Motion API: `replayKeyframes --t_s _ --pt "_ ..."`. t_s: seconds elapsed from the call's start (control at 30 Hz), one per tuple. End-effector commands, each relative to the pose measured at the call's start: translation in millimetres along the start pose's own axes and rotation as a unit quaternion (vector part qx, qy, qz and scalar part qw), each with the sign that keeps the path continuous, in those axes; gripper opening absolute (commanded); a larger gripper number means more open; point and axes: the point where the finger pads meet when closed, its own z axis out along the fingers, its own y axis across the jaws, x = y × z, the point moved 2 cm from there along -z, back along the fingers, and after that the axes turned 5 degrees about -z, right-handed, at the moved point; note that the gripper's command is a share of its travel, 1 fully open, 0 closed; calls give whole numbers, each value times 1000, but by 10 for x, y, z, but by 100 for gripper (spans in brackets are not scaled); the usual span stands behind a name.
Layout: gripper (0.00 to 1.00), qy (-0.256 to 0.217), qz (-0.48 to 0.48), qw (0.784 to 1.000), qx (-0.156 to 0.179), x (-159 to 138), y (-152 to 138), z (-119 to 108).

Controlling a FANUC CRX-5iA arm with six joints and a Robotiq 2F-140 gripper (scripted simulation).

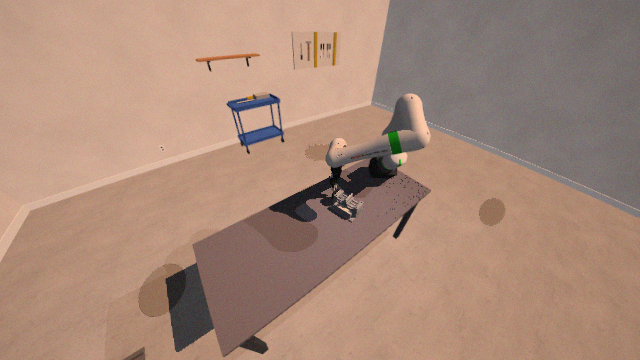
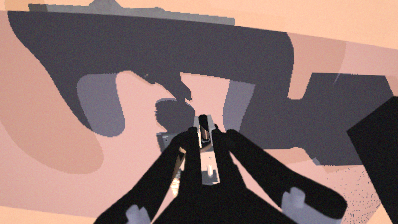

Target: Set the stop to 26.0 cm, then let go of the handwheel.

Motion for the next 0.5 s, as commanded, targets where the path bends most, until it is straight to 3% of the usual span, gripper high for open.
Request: replayKeyframes --t_s 0.0,0.47 --pt "4 0 0 1000 0 2 -3 -6" --pt "4 0 0 1000 0 3 -16 -30"
